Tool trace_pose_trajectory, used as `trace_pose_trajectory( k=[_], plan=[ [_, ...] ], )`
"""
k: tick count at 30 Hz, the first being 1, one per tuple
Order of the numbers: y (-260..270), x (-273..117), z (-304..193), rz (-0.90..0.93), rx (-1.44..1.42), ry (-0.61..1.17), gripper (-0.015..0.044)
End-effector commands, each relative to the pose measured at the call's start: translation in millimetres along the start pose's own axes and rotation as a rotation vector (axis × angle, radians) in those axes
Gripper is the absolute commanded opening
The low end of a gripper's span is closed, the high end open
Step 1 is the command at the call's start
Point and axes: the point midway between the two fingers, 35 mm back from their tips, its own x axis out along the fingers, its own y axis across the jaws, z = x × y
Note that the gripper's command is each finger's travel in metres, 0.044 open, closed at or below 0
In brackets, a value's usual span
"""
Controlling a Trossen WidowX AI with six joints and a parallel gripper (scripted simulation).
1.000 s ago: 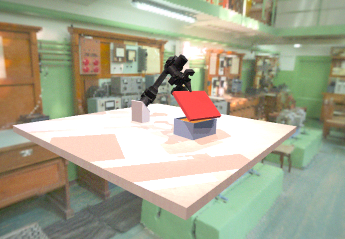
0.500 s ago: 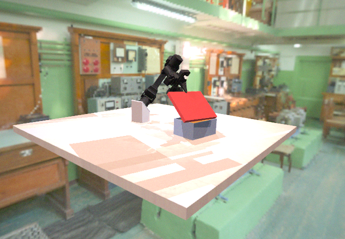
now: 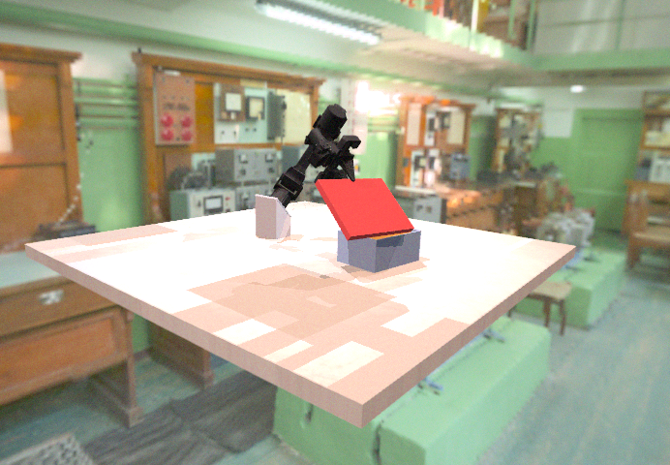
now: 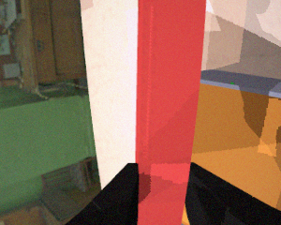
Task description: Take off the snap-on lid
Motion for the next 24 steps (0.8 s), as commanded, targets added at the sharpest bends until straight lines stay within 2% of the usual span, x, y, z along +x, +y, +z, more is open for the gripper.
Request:
trace_pose_trajectory(
  k=[1,24],
  plan=[
    [5,-4,9,0.013,-0.012,0.001,0.0],
    [1,-9,55,0.013,-0.014,0.0,0.0]
  ],
)
